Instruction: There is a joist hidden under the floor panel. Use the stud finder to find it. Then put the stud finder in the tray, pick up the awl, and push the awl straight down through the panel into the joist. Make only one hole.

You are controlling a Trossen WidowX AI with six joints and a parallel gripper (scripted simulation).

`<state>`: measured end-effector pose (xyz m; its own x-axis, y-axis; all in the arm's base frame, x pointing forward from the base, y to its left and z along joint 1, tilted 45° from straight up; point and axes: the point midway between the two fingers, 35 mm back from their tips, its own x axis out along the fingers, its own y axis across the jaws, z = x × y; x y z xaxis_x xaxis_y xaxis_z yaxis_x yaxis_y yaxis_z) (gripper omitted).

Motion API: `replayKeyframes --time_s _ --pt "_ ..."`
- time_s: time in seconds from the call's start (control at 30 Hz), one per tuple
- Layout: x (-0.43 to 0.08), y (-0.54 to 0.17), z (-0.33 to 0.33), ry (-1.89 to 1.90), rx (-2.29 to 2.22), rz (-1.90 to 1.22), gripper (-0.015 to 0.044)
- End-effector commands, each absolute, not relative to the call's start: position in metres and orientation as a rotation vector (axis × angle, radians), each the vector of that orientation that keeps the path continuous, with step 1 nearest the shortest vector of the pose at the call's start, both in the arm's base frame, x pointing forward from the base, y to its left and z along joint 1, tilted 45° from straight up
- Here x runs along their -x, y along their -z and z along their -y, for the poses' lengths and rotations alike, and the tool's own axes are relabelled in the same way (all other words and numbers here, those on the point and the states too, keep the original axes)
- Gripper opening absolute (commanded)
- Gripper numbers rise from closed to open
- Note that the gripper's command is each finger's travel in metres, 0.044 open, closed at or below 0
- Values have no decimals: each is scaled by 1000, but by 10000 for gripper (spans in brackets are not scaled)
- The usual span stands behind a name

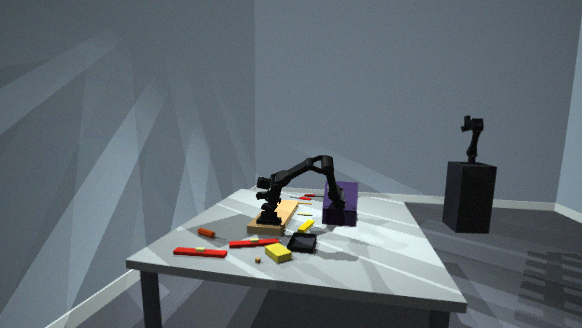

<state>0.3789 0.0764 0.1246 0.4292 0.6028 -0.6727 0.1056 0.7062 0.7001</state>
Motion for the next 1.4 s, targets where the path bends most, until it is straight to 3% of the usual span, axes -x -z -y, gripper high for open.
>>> replayKeyframes --time_s 0.0,1.37 --pt "-380 -130 -83 -358 -755 -1104 0" --pt "-376 -106 -59 -357 -754 -1105 0"
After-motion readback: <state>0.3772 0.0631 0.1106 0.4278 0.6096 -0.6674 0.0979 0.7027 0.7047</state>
